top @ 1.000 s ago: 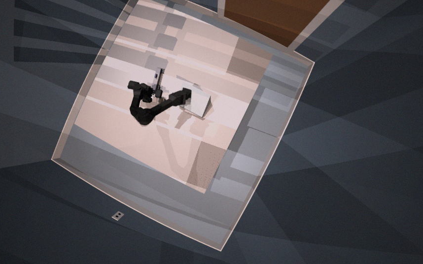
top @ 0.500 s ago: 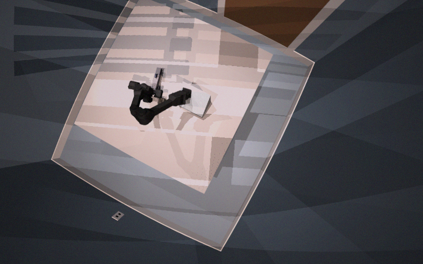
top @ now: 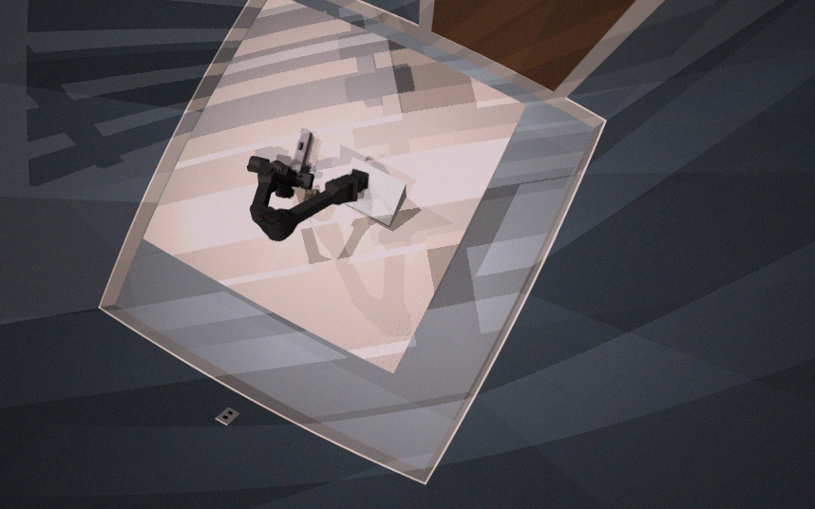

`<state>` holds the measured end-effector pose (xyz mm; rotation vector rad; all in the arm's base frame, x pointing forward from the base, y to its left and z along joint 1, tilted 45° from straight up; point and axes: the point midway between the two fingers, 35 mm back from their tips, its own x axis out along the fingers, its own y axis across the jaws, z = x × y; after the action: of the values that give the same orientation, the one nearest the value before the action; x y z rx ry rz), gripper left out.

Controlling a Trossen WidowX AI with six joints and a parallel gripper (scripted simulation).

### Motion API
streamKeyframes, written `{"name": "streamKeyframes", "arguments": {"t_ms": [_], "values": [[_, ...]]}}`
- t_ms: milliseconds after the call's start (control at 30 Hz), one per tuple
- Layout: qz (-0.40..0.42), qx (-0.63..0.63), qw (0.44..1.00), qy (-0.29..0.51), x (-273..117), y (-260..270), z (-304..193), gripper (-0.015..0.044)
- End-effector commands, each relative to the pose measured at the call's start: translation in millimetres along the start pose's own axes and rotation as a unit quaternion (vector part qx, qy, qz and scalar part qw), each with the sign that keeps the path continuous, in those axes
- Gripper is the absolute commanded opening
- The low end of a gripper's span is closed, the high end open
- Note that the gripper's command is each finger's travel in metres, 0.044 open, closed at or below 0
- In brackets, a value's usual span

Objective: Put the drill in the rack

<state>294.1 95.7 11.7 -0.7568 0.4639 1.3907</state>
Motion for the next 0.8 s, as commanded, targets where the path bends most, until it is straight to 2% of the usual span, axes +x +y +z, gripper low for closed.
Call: {"name": "streamKeyframes", "arguments": {"t_ms": [0, 767], "values": [[0.0, 0.0, 1.0, 0.001, -0.1, 0.0, 3.8, 0.0], [0.0, 0.0, 1.0, 0.001, -1.7, 0.2, 35.9, 0.0]]}}
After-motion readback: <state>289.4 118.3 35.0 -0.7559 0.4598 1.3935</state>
